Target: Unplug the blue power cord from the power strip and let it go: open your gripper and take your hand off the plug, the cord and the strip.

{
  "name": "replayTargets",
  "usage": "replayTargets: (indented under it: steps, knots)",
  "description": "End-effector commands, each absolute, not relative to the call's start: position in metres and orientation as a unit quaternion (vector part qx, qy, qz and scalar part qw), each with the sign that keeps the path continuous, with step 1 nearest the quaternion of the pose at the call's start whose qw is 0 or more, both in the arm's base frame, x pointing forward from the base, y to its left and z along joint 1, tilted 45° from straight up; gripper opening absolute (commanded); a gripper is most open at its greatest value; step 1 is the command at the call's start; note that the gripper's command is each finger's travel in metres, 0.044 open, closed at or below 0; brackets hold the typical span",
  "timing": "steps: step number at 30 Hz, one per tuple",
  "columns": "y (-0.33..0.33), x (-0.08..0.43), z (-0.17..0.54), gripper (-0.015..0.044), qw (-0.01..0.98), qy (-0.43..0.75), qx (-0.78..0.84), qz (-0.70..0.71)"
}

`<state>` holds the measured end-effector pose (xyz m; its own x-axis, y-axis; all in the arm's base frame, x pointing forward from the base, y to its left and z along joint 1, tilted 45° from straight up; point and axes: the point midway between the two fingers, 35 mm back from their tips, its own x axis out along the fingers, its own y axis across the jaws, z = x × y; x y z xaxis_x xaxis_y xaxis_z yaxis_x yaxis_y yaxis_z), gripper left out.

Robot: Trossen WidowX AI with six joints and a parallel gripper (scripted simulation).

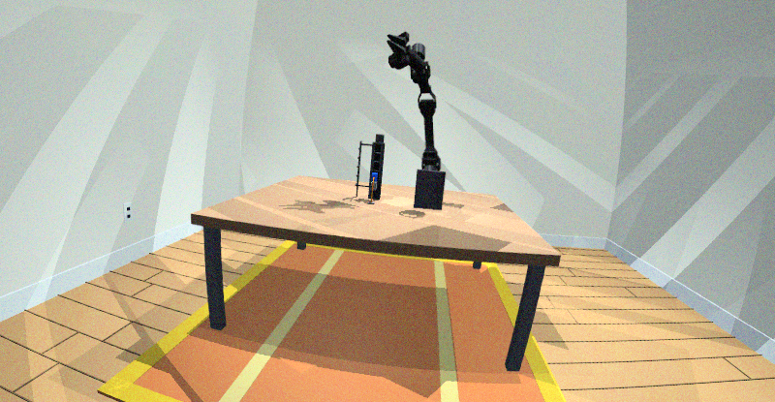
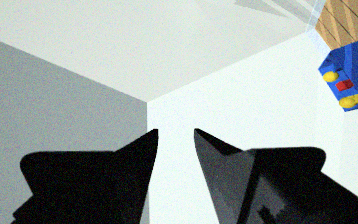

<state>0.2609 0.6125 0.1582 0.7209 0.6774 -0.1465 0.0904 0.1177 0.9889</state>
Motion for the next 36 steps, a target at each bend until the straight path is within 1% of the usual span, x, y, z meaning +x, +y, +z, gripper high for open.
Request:
replayTargets:
  steps: [1,5,9,13,17,21,25,31,36]
  knots:
    - [0.569,0.303,0.124,0.0160,0.803,0.291,0.490,0.175]
    - [0.517,0.340,0.090,0.0160,0.886,0.294,0.331,0.133]
    - [0.460,0.365,0.061,0.0160,0.930,0.314,0.168,0.094]
    - [0.397,0.381,0.035,0.0160,0.935,0.349,0.000,0.062]
    - [0.332,0.387,0.015,0.0160,0.903,0.397,-0.160,0.043]
    - [0.266,0.382,-0.001,0.0160,0.836,0.453,-0.305,0.041]
    - [0.202,0.368,-0.010,0.0160,0.739,0.515,-0.430,0.057]
    - [0.113,0.331,-0.013,0.0160,0.550,0.605,-0.563,0.122]
    - [0.048,0.288,-0.006,0.0160,0.368,0.664,-0.616,0.212]
